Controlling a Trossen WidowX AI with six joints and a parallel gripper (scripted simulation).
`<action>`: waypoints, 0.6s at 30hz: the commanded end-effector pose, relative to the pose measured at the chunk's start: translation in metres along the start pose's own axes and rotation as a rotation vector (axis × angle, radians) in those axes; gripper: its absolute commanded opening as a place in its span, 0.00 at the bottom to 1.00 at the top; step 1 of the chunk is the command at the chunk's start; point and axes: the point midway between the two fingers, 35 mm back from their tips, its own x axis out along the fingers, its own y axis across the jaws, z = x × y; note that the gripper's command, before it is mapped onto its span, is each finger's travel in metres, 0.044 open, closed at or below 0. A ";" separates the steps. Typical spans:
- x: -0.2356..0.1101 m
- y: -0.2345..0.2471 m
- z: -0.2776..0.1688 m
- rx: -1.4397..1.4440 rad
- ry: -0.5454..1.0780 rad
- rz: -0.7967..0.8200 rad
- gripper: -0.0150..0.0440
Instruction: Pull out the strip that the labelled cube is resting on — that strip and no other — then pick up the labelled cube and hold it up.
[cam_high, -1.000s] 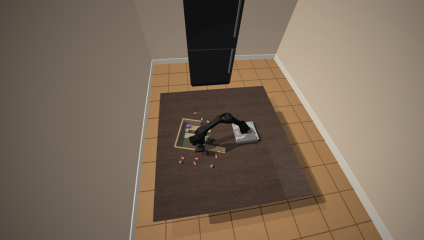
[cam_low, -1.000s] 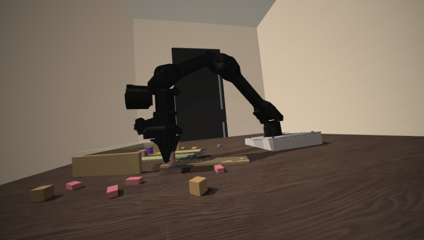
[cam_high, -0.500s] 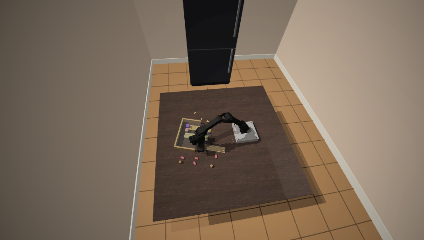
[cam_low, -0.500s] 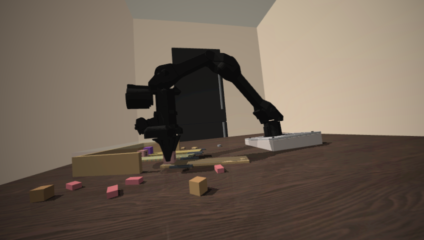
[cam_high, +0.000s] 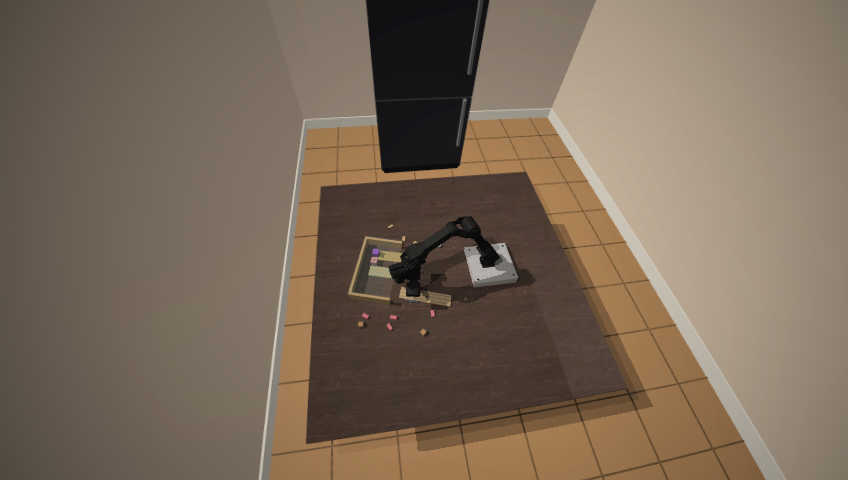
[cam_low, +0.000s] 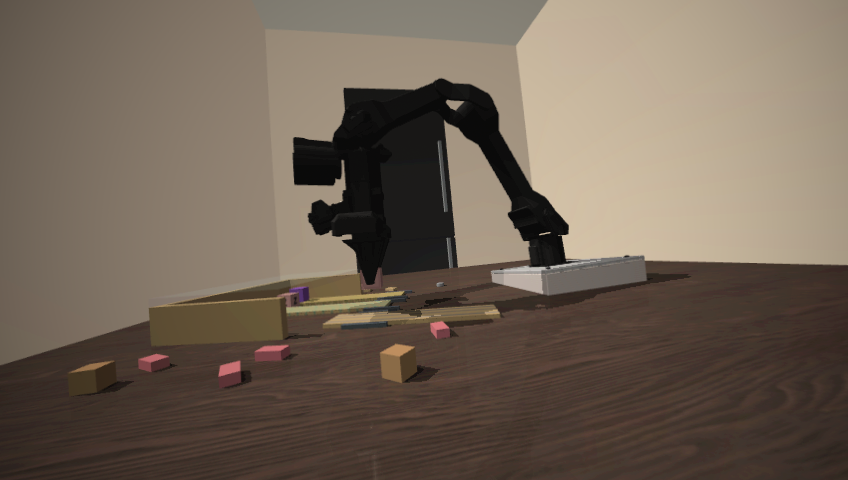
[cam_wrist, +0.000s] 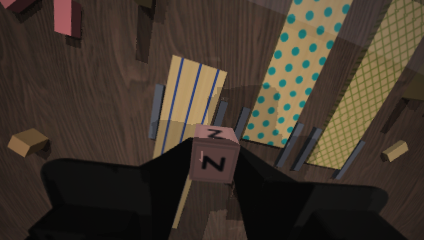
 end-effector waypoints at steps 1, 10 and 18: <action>-0.004 -0.003 -0.008 0.002 0.002 -0.001 0.25; -0.006 -0.012 -0.031 0.002 0.005 -0.002 0.25; -0.006 -0.022 -0.058 0.002 0.007 -0.003 0.25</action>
